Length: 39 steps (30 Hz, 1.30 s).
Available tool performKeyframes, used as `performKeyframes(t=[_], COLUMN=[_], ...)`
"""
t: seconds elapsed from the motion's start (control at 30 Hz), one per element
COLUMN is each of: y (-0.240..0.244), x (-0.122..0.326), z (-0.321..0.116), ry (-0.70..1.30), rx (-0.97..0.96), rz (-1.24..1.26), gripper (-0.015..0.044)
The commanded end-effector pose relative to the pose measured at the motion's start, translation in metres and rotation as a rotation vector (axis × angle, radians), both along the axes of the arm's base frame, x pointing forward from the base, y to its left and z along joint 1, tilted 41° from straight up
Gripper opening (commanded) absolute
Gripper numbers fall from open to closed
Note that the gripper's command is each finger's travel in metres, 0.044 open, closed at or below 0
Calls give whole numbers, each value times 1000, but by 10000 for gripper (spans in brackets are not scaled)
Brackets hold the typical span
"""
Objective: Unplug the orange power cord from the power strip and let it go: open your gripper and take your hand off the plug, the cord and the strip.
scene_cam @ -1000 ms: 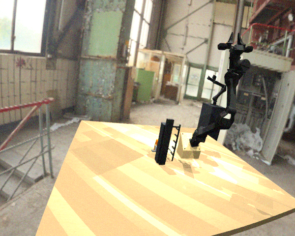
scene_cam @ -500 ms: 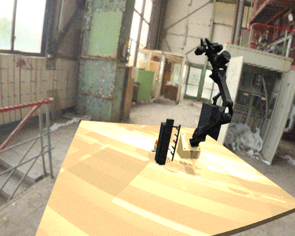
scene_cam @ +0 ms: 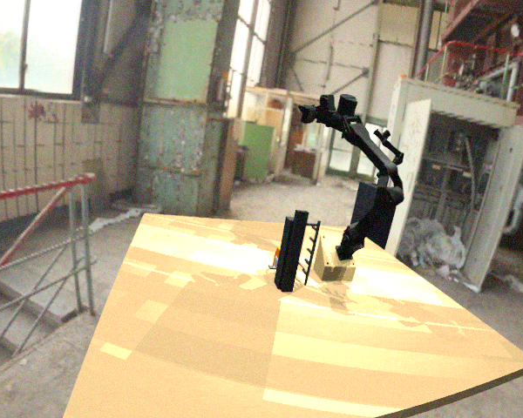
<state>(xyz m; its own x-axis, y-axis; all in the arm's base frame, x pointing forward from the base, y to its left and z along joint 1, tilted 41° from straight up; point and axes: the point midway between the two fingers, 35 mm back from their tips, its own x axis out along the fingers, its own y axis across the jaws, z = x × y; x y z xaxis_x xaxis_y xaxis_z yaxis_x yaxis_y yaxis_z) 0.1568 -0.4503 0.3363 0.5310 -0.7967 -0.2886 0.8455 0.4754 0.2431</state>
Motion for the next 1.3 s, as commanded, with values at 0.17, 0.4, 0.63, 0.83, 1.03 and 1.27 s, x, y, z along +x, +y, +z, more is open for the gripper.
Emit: performKeyframes(t=[0.17,0.4,0.63,0.83,1.03,1.27], y=[50,121,215,304,352,352], x=[78,116,130,119,103,103], z=[-128,-212,-280,-319,-332,-332], ry=[-21,34,171,369,515,515], rx=[522,932,1360,1708,1881,1881], rz=[145,187,148,19,-103,-103], gripper=[160,160,160,160,160,160])
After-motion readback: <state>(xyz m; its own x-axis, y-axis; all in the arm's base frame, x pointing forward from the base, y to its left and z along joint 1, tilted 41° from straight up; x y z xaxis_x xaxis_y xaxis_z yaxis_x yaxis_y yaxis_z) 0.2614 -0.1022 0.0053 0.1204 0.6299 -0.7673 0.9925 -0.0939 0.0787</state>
